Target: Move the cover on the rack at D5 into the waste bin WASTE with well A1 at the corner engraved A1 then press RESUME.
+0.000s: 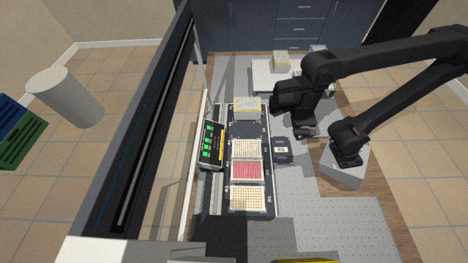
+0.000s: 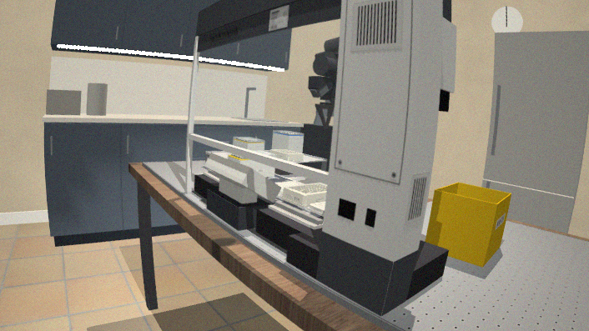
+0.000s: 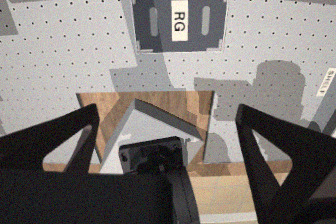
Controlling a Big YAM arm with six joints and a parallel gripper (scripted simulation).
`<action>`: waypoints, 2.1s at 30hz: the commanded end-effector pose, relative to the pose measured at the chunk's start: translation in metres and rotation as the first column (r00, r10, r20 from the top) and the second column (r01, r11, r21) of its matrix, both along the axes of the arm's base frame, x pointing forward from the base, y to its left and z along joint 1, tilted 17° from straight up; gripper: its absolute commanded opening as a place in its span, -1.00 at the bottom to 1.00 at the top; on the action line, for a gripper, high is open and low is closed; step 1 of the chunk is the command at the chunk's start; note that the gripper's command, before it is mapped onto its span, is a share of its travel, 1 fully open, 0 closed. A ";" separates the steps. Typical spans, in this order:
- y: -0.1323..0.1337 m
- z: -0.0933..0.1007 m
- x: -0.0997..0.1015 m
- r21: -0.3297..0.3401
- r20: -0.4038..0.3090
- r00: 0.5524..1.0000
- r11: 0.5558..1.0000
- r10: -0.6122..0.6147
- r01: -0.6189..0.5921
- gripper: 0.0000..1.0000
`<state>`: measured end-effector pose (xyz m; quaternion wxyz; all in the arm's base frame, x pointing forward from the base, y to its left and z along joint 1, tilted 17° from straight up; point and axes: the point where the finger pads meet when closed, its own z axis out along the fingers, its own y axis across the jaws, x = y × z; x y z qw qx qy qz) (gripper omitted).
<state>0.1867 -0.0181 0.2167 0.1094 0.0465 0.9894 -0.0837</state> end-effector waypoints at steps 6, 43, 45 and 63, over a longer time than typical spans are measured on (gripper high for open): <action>-0.021 0.039 0.014 -0.003 0.105 0.994 1.000 0.007 -0.007 1.00; -0.164 0.057 0.000 -0.044 0.064 0.998 0.999 0.009 -0.006 1.00; -0.169 0.057 -0.001 -0.043 0.062 0.998 0.999 0.009 -0.006 1.00; -0.207 0.065 0.008 -0.046 0.058 0.998 0.999 0.008 -0.006 1.00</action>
